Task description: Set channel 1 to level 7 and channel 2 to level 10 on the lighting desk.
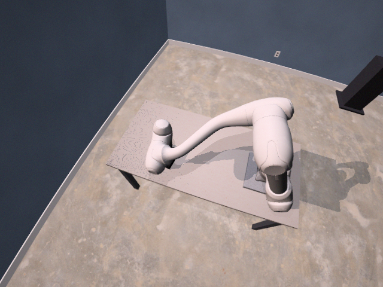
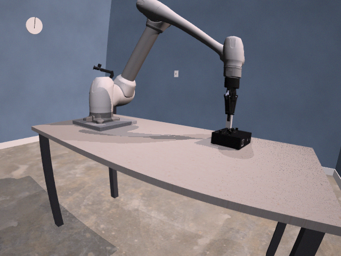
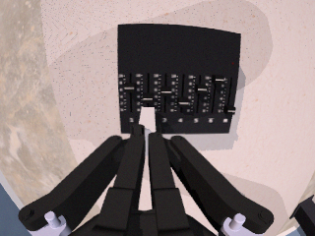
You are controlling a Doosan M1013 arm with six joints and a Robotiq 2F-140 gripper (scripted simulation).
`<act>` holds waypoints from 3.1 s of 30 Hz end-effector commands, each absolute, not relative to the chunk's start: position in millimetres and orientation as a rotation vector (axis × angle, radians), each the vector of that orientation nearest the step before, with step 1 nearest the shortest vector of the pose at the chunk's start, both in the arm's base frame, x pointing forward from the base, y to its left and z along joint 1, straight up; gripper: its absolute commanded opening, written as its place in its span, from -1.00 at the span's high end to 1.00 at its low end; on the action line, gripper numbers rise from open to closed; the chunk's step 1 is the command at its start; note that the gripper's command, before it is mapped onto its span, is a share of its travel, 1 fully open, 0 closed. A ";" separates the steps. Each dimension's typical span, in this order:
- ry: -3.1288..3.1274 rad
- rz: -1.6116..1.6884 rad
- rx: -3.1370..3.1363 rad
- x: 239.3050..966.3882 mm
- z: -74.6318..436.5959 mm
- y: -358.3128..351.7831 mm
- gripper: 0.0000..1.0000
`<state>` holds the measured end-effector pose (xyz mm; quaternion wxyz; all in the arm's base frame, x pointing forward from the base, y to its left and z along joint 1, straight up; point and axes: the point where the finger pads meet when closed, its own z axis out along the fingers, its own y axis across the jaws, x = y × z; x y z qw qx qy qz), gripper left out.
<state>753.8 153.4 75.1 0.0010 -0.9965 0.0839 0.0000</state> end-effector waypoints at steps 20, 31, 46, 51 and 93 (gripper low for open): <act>0.263 0.000 -3.128 753.8 72.3 153.5 0.80; 0.263 0.000 -3.128 754.4 72.3 153.4 0.80; 0.263 0.000 -3.128 757.6 72.3 152.8 0.80; 0.263 0.000 -3.128 759.8 72.3 152.5 0.80; 0.263 0.000 -3.128 780.1 72.3 149.0 0.80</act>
